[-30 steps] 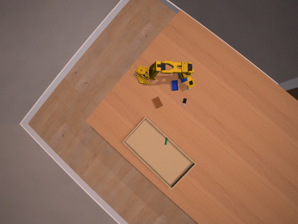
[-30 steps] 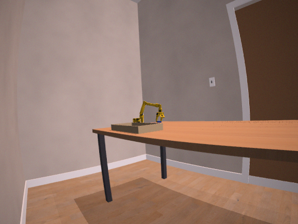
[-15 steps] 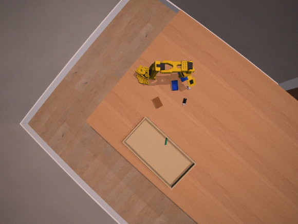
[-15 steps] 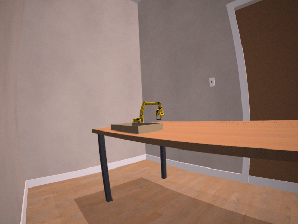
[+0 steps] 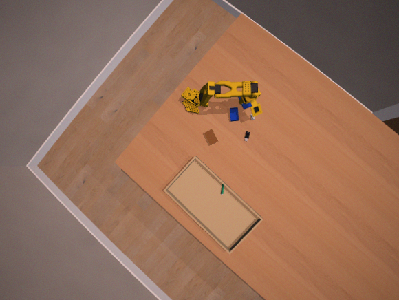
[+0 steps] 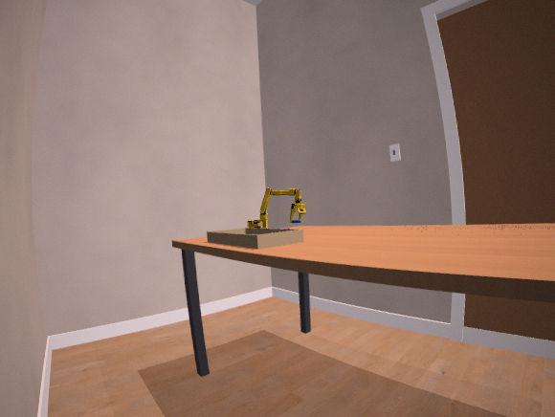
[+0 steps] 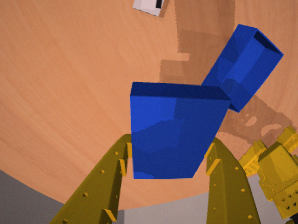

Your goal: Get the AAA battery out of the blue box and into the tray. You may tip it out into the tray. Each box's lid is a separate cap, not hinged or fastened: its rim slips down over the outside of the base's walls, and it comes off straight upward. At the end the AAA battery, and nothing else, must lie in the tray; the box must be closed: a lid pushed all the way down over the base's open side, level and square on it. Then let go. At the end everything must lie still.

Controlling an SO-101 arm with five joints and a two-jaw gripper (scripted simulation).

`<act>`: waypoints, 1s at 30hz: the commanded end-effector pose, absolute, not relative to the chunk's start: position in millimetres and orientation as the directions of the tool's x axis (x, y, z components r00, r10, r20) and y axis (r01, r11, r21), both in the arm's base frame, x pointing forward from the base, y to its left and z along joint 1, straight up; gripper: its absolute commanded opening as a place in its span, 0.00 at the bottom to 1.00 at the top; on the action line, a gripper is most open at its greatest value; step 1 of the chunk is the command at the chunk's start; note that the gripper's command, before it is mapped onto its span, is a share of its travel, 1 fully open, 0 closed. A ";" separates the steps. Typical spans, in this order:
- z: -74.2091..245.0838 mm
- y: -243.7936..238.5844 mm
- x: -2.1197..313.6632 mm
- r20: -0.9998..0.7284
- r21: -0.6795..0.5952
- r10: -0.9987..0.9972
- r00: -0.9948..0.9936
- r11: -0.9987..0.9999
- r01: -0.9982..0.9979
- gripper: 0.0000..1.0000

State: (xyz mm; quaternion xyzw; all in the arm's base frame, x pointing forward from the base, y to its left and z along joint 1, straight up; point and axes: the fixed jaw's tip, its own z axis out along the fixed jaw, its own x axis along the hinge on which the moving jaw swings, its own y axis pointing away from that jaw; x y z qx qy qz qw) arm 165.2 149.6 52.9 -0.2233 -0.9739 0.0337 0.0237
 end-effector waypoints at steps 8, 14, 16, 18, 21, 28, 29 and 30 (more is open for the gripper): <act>69.2 156.4 169.5 0.000 0.000 0.436 -0.900 0.900 0.436 0.22; 70.9 156.8 170.0 -0.003 0.006 0.435 -0.900 0.900 0.435 0.22; 73.6 157.5 170.7 -0.007 0.017 0.435 -0.900 0.900 0.435 0.22; 77.0 158.2 171.6 -0.013 0.030 0.435 -0.900 0.900 0.434 0.22; 81.5 159.2 172.7 -0.020 0.047 0.434 -0.901 0.900 0.433 0.22; 83.2 159.5 173.1 -0.022 0.054 0.434 -0.901 0.900 0.433 0.22; 83.2 159.5 173.1 -0.022 0.054 0.434 -0.901 0.900 0.433 0.22; 83.2 159.5 173.1 -0.022 0.054 0.434 -0.901 0.900 0.433 0.22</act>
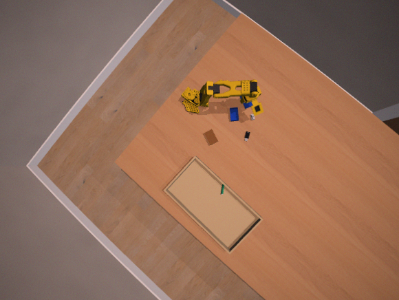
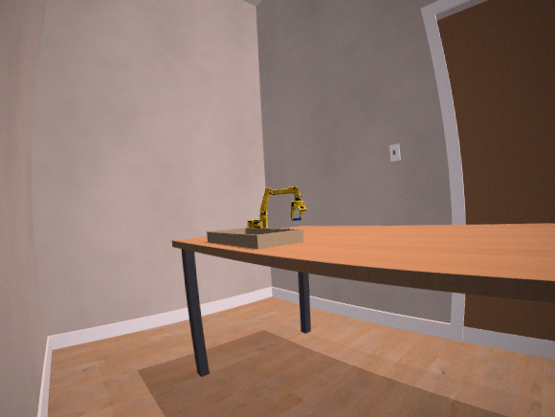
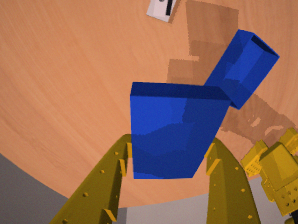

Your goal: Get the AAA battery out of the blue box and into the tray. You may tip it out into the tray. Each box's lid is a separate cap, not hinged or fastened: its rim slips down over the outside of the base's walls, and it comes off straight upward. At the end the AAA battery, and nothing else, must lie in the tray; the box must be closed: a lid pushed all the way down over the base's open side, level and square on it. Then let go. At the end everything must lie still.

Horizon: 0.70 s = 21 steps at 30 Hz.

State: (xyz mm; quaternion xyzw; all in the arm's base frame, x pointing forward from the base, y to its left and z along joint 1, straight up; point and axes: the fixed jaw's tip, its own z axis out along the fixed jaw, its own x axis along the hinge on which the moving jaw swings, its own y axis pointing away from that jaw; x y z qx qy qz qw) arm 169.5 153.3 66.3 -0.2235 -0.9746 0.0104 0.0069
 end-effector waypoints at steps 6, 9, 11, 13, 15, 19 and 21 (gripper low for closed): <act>83.2 159.5 173.1 -0.022 0.054 0.434 -0.901 0.900 0.433 0.22; 83.2 159.5 173.1 -0.022 0.054 0.434 -0.901 0.900 0.433 0.22; 83.2 159.5 173.1 -0.022 0.054 0.434 -0.901 0.900 0.433 0.22; 83.2 159.5 173.1 -0.022 0.054 0.434 -0.901 0.900 0.433 0.22; 83.2 159.5 173.1 -0.022 0.054 0.434 -0.901 0.900 0.433 0.22; 83.4 157.1 173.3 -0.022 0.052 0.434 -0.901 0.900 0.433 0.22; 83.6 153.6 173.7 -0.021 0.049 0.434 -0.901 0.900 0.433 0.22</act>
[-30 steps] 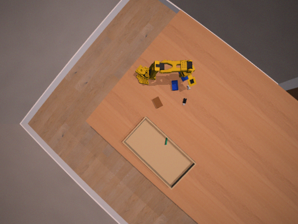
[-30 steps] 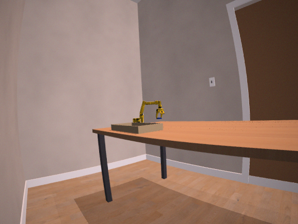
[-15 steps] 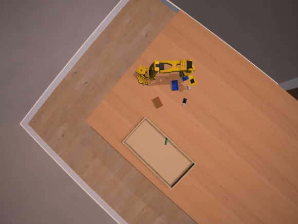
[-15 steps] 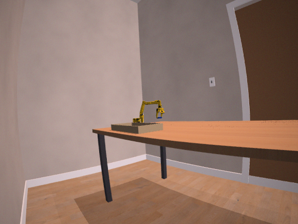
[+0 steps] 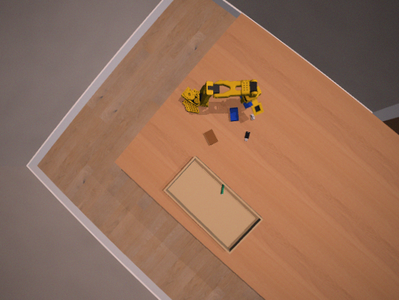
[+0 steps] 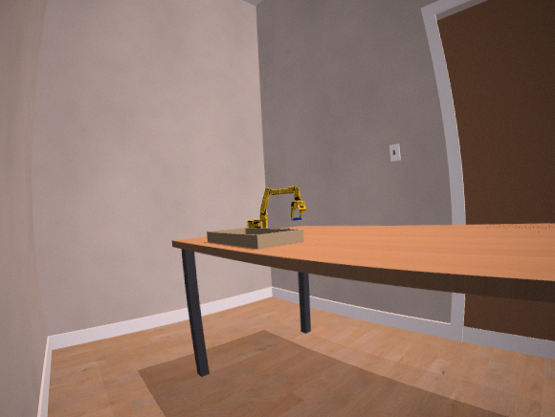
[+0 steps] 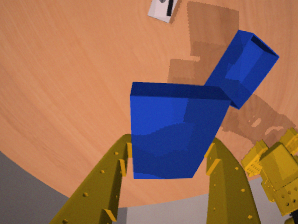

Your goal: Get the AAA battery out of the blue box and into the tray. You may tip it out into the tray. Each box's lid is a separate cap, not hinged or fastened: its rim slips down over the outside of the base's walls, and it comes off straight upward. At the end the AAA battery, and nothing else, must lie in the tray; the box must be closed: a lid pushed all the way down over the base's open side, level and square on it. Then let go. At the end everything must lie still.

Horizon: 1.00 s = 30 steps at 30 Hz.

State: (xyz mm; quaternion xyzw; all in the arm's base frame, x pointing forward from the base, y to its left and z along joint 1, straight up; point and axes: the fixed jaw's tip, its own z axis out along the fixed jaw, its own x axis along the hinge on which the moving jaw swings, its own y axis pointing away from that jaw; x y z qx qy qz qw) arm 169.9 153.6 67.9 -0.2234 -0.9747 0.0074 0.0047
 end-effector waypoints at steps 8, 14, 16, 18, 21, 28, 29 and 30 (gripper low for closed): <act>84.1 125.7 173.6 -0.014 0.025 0.435 -0.900 0.900 0.434 0.22; 83.5 110.1 171.5 -0.008 0.013 0.435 -0.900 0.900 0.435 0.22; 83.1 103.8 170.2 -0.006 0.008 0.435 -0.900 0.900 0.435 0.22; 82.8 99.0 169.0 -0.003 0.004 0.436 -0.900 0.900 0.436 0.22; 82.4 94.8 167.9 -0.001 0.001 0.436 -0.900 0.900 0.436 0.22; 82.3 93.6 167.5 0.000 0.000 0.436 -0.900 0.900 0.436 0.22; 82.3 93.6 167.5 0.000 0.000 0.436 -0.900 0.900 0.436 0.22; 82.3 93.6 167.5 0.000 0.000 0.436 -0.900 0.900 0.436 0.22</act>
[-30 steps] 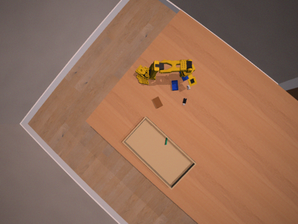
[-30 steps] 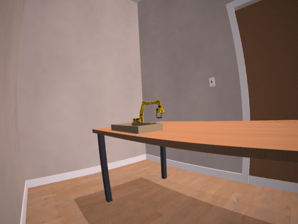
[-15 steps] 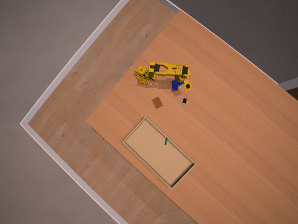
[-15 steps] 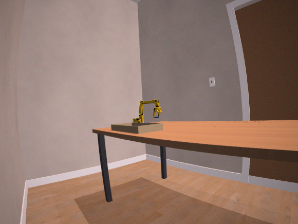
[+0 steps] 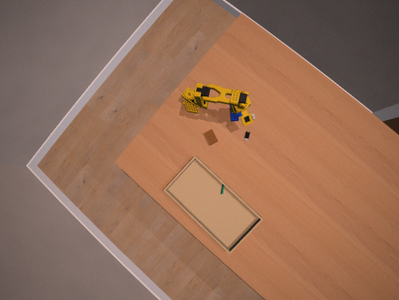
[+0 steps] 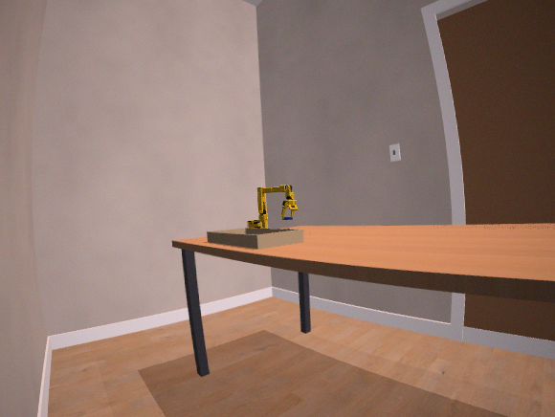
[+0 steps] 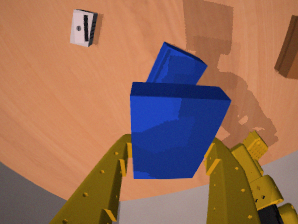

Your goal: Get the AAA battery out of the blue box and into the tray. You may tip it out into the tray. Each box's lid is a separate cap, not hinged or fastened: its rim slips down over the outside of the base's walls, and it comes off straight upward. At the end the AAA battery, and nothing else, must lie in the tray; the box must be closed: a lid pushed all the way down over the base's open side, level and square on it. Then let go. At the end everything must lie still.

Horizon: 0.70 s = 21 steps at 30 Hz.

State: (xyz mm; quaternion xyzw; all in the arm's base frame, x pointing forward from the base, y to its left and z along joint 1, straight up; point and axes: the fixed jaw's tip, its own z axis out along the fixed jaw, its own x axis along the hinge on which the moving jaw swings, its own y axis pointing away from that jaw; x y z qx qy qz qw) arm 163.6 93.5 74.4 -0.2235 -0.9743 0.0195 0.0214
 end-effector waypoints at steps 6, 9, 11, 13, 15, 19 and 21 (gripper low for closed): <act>82.3 93.6 167.5 0.000 0.000 0.436 -0.900 0.900 0.436 0.22; 82.3 93.6 167.5 0.000 0.000 0.436 -0.900 0.900 0.436 0.22; 82.3 93.6 167.5 0.000 0.000 0.436 -0.900 0.900 0.436 0.22; 82.3 93.6 167.5 0.000 0.000 0.436 -0.900 0.900 0.436 0.22; 82.2 93.6 167.5 0.000 0.000 0.436 -0.900 0.900 0.436 0.22; 80.5 92.2 167.5 0.000 0.000 0.436 -0.900 0.900 0.436 0.22; 78.6 90.6 167.5 0.000 0.000 0.436 -0.900 0.900 0.436 0.22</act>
